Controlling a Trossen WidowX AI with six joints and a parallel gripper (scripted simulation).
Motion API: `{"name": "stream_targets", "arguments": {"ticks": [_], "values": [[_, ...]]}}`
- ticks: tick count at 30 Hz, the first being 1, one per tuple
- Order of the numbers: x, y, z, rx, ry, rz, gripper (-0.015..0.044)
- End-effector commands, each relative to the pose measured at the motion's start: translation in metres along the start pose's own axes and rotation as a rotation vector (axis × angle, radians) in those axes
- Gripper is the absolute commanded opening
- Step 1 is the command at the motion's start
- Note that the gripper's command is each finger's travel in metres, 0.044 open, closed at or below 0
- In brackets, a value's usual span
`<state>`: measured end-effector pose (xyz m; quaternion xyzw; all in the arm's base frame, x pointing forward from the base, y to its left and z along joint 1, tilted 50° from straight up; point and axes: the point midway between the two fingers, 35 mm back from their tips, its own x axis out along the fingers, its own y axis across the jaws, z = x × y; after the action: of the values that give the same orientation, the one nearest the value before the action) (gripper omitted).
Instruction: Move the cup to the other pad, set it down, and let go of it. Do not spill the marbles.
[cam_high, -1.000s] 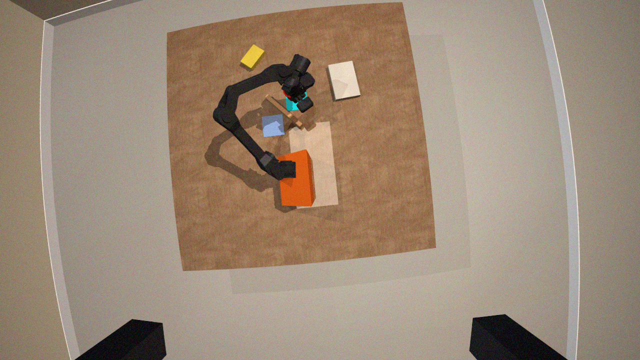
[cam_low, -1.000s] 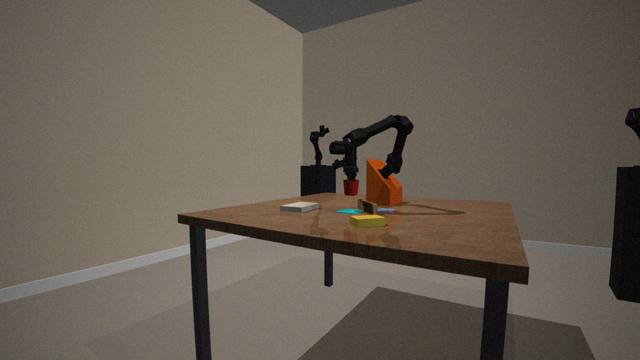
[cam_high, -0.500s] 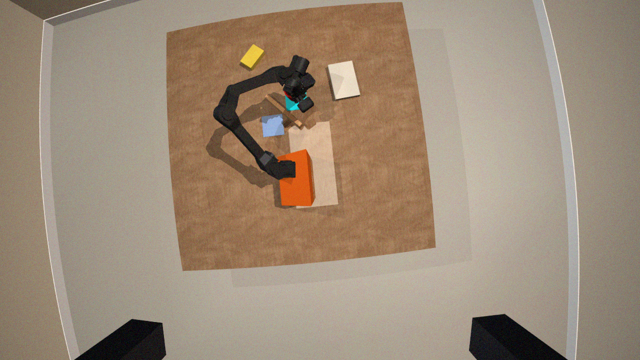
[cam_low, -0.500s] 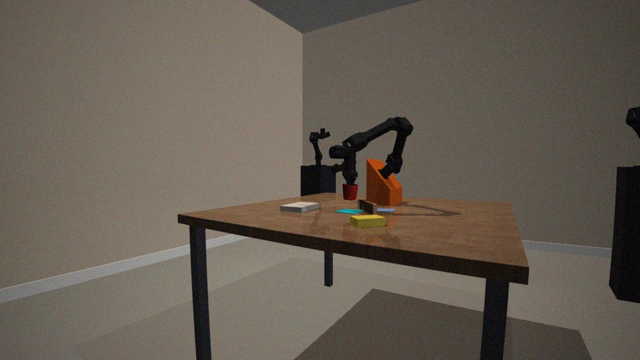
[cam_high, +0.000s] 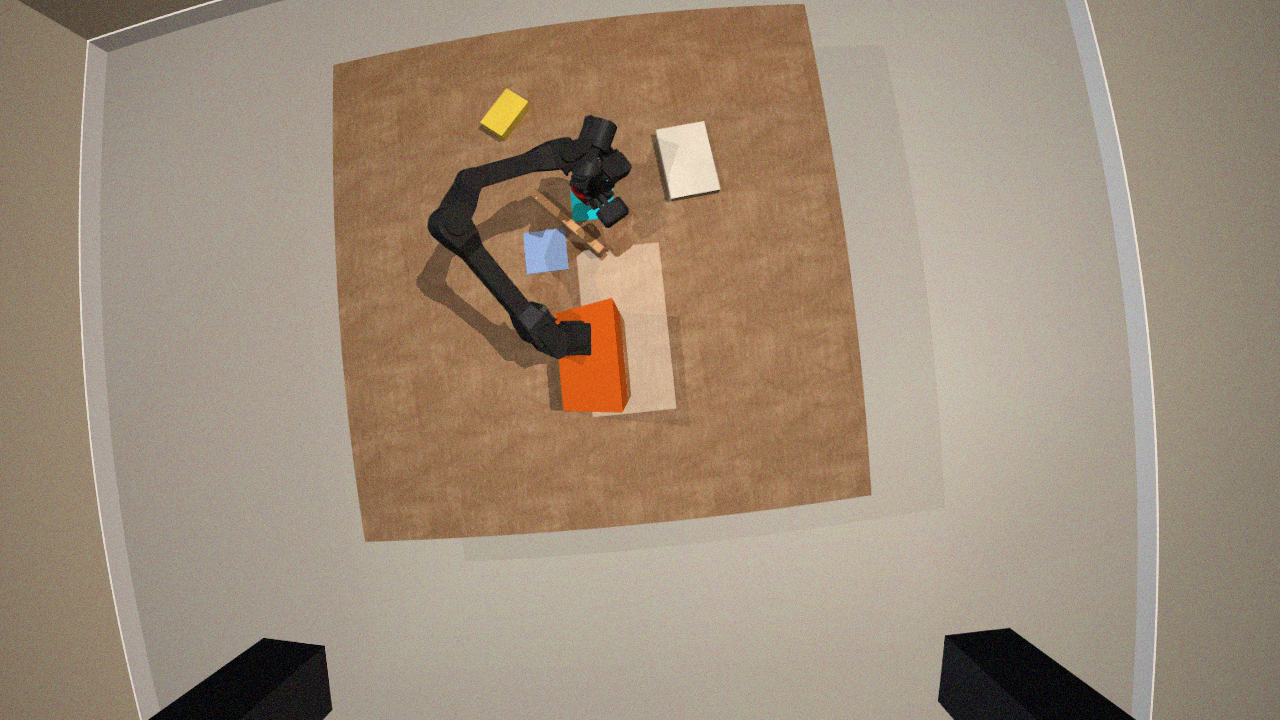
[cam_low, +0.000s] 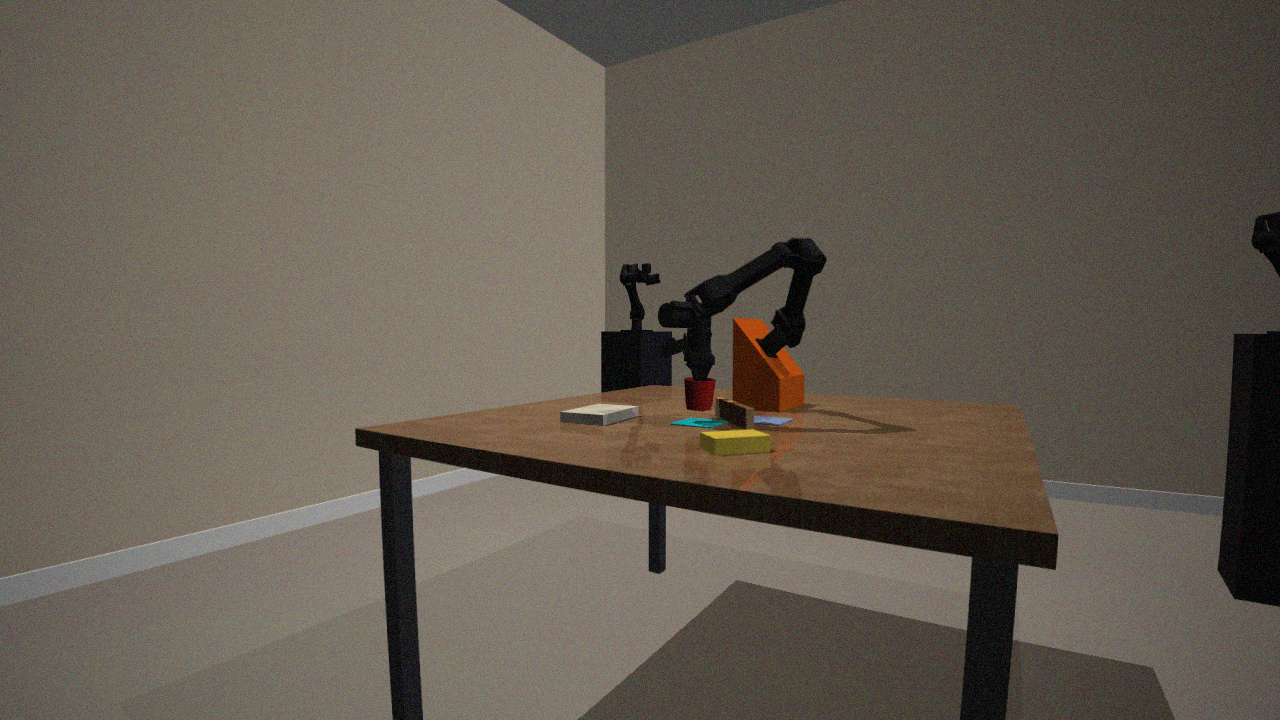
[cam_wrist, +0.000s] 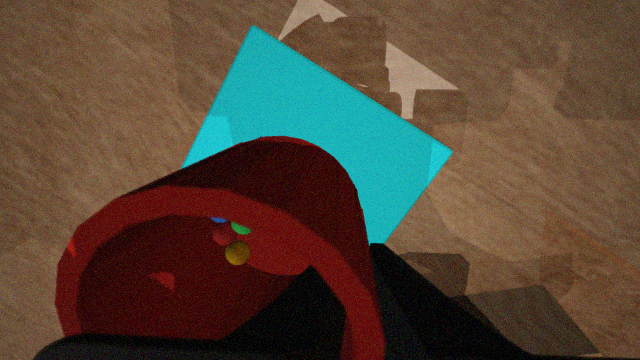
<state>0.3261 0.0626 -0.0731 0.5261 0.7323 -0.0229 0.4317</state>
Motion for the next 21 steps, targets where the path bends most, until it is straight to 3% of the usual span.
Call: {"name": "stream_targets", "arguments": {"ticks": [1,21], "values": [[0.010,-0.004,-0.002,0.013,0.015,-0.006,0.0000],[0.025,-0.003,-0.002,0.004,0.008,-0.003,0.0000]]}}
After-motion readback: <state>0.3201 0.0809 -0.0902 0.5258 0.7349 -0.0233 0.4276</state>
